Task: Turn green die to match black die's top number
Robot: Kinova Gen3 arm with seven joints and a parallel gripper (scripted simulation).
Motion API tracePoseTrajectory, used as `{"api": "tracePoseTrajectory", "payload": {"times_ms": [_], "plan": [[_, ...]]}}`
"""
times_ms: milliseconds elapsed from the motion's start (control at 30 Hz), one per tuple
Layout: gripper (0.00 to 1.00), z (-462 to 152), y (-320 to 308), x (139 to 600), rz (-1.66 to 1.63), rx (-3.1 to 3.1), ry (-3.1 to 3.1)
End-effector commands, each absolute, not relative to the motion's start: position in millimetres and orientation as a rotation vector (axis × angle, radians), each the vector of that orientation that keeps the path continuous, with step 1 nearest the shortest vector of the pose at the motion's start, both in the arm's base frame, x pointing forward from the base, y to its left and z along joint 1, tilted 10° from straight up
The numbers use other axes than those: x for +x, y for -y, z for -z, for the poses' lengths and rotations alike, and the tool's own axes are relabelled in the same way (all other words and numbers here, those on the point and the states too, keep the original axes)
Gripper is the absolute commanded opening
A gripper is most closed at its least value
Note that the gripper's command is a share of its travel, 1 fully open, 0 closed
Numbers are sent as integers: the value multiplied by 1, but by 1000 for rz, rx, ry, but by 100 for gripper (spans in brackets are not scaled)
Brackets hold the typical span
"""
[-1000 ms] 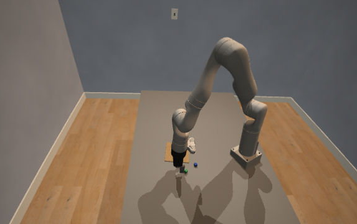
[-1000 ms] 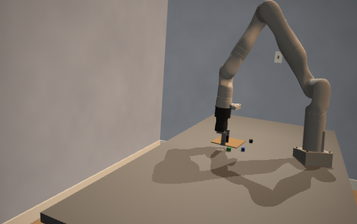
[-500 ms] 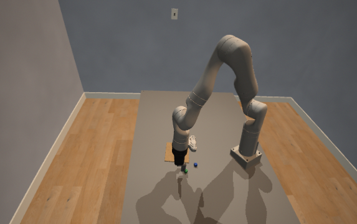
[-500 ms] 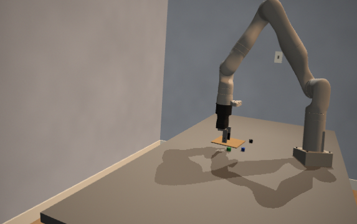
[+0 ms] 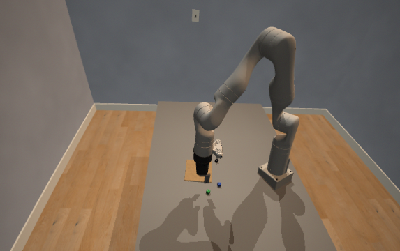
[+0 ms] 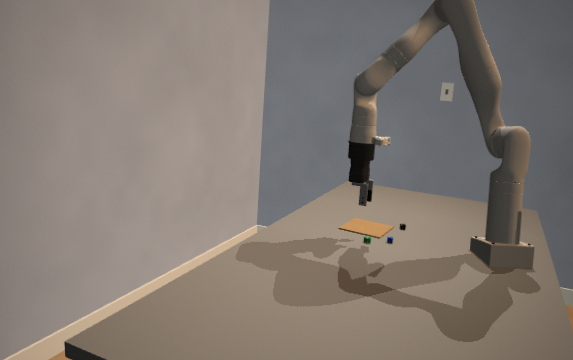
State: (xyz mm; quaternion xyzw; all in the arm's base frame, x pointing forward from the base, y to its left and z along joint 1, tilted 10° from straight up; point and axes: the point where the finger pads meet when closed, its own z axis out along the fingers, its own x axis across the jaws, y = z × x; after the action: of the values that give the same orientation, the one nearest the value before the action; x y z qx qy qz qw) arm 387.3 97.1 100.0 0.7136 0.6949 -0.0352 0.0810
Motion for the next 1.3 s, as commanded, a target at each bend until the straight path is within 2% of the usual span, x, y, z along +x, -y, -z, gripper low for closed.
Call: {"api": "tracePoseTrajectory", "payload": {"times_ms": [0,700,933,1267], "plan": [[100,-118,-102,389,87,2124,-2078],[100,-124,-103,387,95,2072,-2131],[100,-121,-104,380,120,1883,-2307],[100,-113,-108,368,170,1305,-2698]]}}
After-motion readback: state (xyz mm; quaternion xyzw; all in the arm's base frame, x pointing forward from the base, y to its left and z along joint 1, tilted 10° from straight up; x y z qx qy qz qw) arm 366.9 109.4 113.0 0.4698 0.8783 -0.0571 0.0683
